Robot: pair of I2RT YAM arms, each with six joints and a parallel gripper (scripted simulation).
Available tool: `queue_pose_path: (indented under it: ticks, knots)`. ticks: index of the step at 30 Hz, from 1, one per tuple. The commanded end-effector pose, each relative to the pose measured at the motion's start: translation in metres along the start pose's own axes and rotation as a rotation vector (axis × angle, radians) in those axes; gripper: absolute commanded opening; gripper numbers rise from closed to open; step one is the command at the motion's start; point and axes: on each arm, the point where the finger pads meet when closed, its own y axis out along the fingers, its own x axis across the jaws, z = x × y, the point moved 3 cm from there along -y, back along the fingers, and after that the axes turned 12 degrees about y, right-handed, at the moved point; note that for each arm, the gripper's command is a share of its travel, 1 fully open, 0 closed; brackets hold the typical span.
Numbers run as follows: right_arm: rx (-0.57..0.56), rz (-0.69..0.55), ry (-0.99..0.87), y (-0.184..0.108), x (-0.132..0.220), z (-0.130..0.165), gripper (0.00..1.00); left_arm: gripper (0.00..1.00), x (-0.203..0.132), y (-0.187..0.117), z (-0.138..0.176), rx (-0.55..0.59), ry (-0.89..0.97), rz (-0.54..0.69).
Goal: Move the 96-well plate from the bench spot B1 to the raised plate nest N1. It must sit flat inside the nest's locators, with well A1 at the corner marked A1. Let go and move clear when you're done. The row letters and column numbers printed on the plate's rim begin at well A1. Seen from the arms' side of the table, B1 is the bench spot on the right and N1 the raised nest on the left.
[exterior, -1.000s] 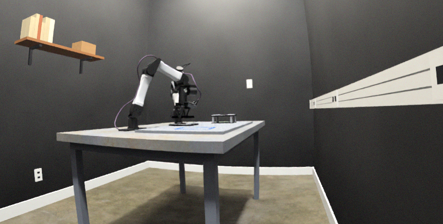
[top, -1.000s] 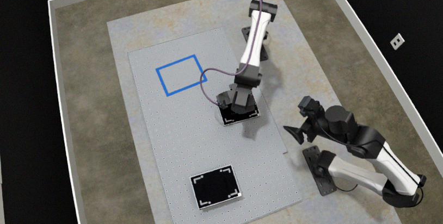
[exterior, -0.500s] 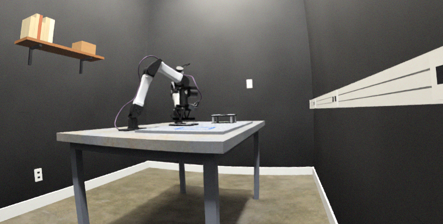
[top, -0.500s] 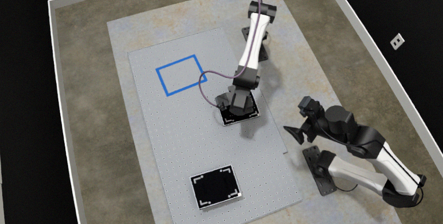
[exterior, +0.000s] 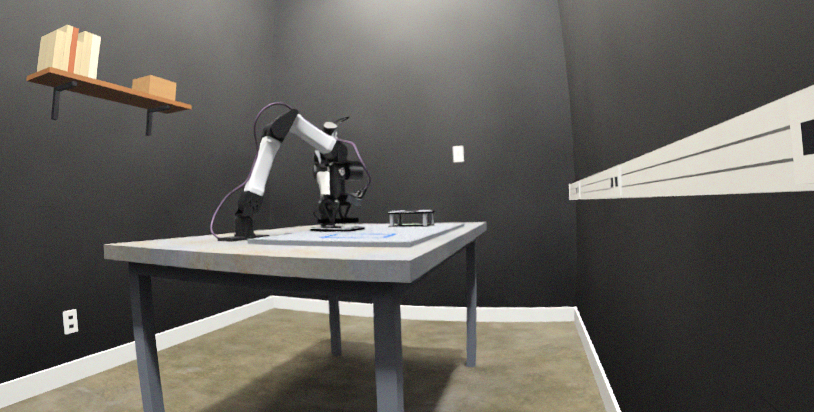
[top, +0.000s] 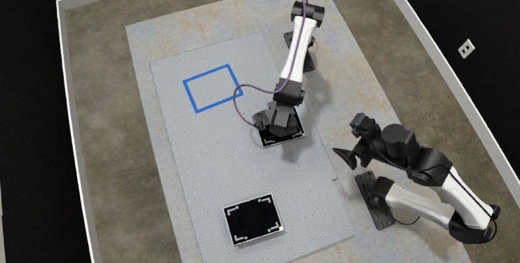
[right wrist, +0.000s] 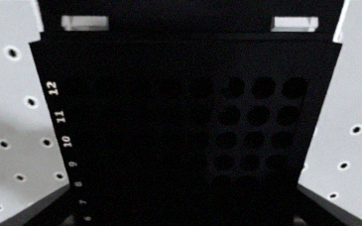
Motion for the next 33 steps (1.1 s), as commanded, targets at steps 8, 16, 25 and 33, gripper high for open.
queue_pose_path:
  ticks: [8, 16, 25, 33]
  knots:
    - [-0.01, -0.001, 0.007, 0.021, 0.002, -0.002, 0.81, 1.0, -0.002, -0.005, -0.004, -0.02, 0.01, 0.01]
    - [-0.012, -0.006, 0.002, 0.015, 0.0, -0.004, 0.81, 1.0, -0.002, -0.005, -0.004, -0.02, 0.01, 0.01]
    - [-0.019, -0.05, 0.001, -0.017, 0.001, -0.004, 1.0, 1.0, -0.001, -0.008, -0.01, -0.041, 0.011, 0.004]
    - [-0.024, -0.066, 0.005, -0.05, -0.001, 0.0, 1.0, 1.0, -0.002, 0.006, -0.002, -0.009, 0.007, 0.006]
